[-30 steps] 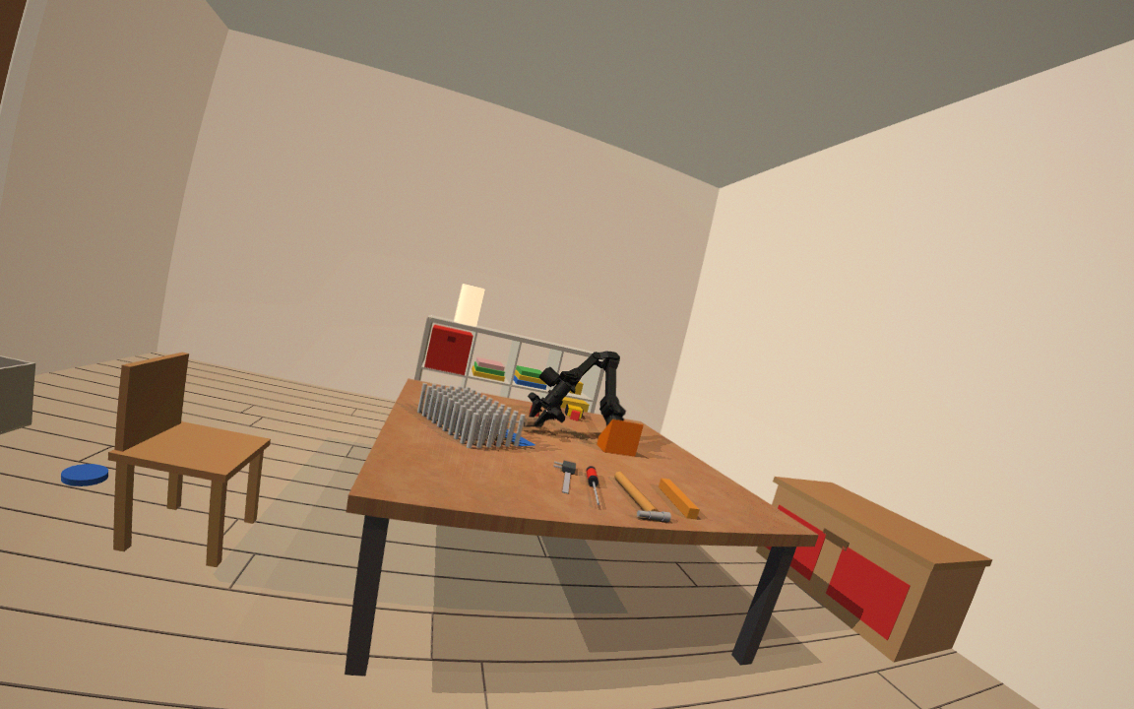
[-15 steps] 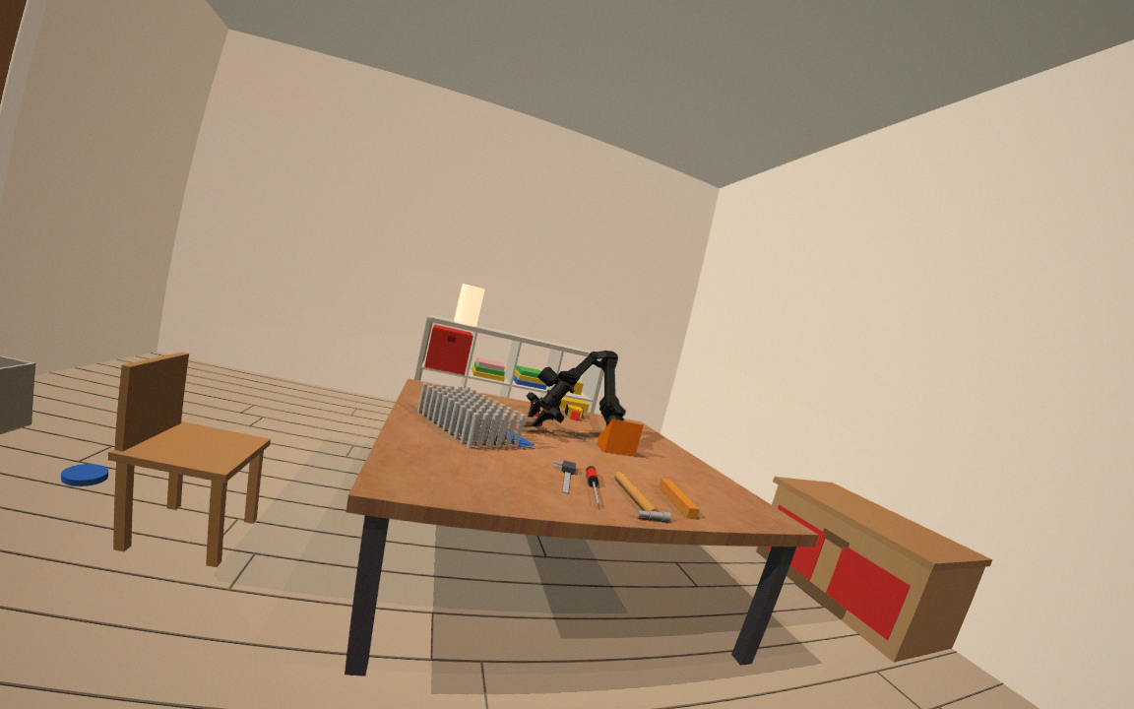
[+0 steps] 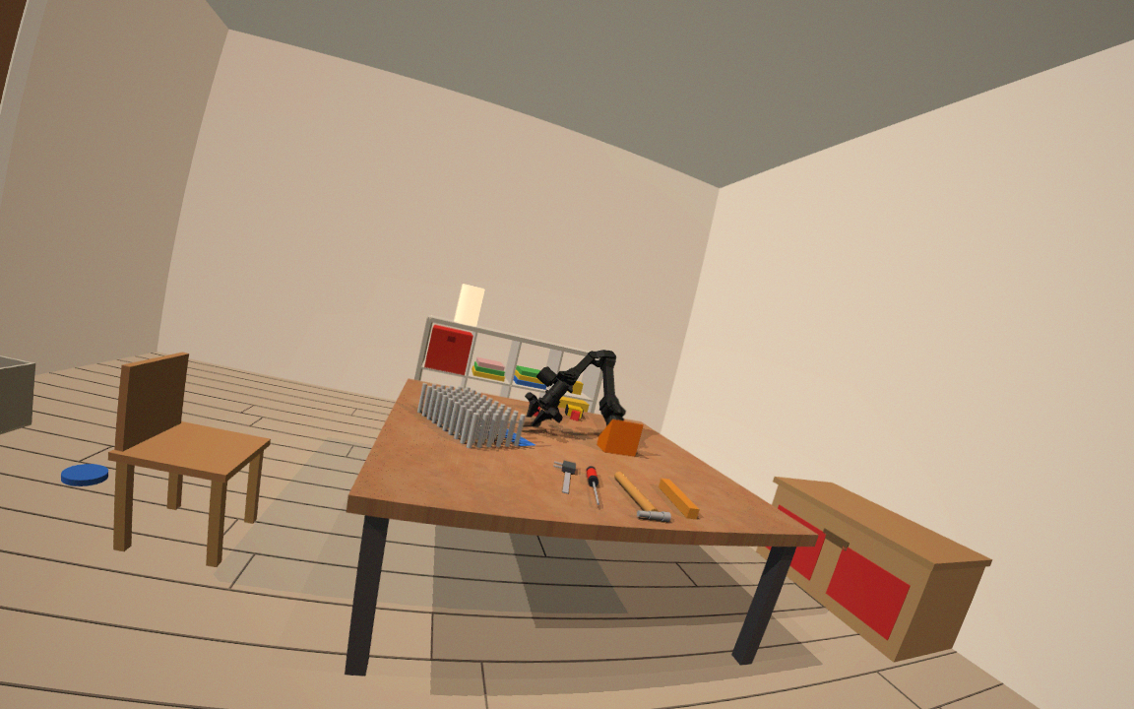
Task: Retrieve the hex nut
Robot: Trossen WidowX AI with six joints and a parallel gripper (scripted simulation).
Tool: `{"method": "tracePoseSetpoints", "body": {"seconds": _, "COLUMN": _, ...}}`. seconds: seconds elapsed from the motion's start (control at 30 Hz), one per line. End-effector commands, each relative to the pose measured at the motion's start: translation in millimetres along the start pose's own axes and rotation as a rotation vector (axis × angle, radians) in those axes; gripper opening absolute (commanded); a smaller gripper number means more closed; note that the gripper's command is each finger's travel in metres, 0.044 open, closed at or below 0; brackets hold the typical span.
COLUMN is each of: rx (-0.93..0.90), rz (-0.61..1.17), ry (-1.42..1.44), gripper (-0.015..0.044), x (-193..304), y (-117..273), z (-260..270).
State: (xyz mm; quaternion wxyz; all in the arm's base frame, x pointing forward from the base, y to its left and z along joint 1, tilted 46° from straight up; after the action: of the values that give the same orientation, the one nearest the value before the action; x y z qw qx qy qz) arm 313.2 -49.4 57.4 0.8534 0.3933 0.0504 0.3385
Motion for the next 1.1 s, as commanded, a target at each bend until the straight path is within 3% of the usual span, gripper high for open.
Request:
{"method": "tracePoseSetpoints", "body": {"seconds": 0.0, "rx": -0.005, "rz": 0.005, "ry": -0.006, "gripper": 0.0000, "x": 4, "y": -1, "z": 1}}
{"method": "tracePoseSetpoints", "body": {"seconds": 1.07, "rx": -0.005, "rz": 0.006, "ry": -0.007, "gripper": 0.0000, "x": 18, "y": -10, "z": -2}}
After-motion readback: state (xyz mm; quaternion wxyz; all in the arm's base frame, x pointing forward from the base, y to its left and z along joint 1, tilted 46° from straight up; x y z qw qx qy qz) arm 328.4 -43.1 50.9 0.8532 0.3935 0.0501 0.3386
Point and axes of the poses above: the point midway between the two fingers, 35 mm back from their tips, its own y axis back along the fingers, its own z axis across the jaws, x = y × z, the point moved 2 cm from there along y, back along the fingers, and after that the axes turned 12 degrees about -y, right-handed, at the moved point
